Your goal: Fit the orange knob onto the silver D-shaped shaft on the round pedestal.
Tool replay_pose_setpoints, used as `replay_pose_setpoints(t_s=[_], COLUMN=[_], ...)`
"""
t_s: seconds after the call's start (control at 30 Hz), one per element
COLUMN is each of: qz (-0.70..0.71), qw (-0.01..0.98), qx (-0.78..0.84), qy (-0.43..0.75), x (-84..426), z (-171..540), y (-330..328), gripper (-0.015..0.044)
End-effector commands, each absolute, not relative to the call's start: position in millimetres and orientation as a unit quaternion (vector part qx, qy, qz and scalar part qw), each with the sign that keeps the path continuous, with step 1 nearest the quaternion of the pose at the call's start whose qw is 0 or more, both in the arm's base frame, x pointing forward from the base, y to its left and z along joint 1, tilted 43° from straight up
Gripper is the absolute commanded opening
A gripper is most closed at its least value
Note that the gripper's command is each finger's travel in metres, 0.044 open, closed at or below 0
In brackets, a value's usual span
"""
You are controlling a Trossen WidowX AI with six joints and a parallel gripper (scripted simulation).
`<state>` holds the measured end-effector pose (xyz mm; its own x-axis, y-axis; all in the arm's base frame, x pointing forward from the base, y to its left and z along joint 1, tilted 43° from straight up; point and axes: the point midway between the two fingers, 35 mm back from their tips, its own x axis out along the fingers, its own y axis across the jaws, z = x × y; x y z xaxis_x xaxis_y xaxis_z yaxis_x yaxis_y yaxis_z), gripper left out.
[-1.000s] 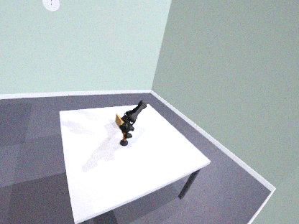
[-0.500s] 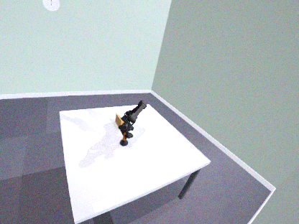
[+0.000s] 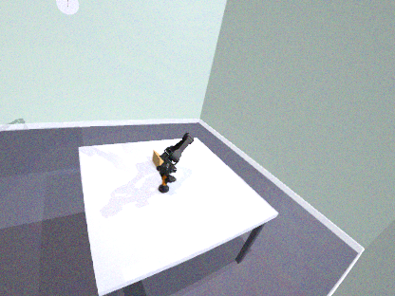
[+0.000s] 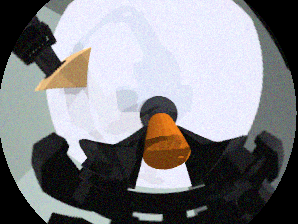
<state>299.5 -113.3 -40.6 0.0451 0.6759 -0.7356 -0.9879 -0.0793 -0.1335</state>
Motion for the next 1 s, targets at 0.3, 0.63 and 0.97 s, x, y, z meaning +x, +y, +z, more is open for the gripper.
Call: replay_pose_setpoints(t_s=[0.3, 0.63, 0.97], qz=[0.672, 0.672, 0.672], qw=[0.599, 0.599, 0.599], qx=[-0.406, -0.406, -0.406], qy=[0.159, 0.159, 0.159], x=[300.3, 299.5, 300.0], z=[-38.6, -40.8, -41.0], y=[-115.9, -112.9, -112.6], gripper=[0.0000, 0.0000, 0.0000])
